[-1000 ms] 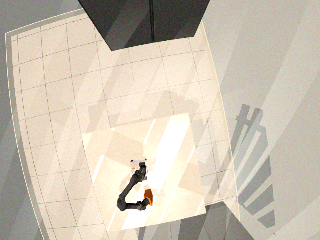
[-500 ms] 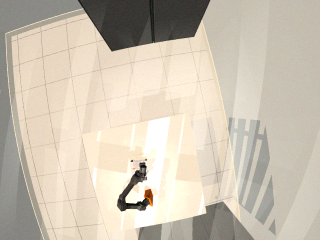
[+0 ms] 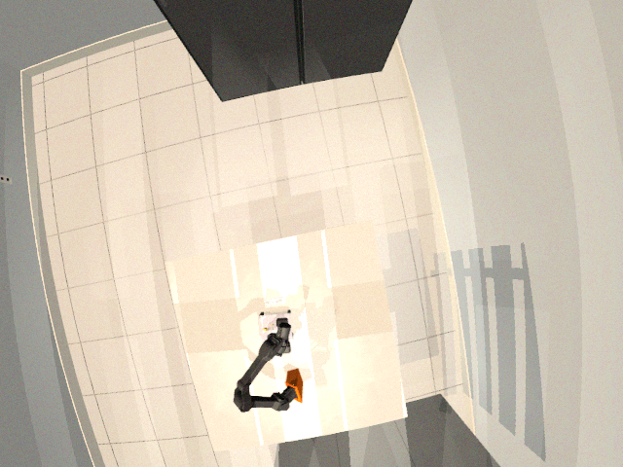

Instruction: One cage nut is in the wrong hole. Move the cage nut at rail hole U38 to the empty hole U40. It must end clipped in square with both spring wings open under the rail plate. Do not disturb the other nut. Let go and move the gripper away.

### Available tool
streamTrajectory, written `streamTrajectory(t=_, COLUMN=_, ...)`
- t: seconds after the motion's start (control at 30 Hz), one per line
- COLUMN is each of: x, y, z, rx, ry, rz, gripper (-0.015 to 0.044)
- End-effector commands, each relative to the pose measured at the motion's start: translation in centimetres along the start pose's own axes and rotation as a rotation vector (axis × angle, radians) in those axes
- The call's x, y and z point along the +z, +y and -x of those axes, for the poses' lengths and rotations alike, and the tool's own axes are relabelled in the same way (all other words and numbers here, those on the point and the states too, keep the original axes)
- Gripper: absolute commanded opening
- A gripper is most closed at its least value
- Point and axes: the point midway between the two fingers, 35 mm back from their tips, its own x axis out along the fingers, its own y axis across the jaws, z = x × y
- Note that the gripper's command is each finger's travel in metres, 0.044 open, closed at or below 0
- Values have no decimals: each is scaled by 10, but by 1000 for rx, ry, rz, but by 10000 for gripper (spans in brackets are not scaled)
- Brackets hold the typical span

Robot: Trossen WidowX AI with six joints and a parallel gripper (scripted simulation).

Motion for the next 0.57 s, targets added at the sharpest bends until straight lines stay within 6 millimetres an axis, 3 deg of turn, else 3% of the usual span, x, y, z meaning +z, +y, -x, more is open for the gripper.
streamTrajectory(t=0.0, x=-2, y=-2, z=39, rx=-19, ry=8, rz=5, gripper=440)
streamTrajectory(t=0.53, x=-2, y=-2, z=41, rx=-19, ry=8, rz=5, gripper=440)
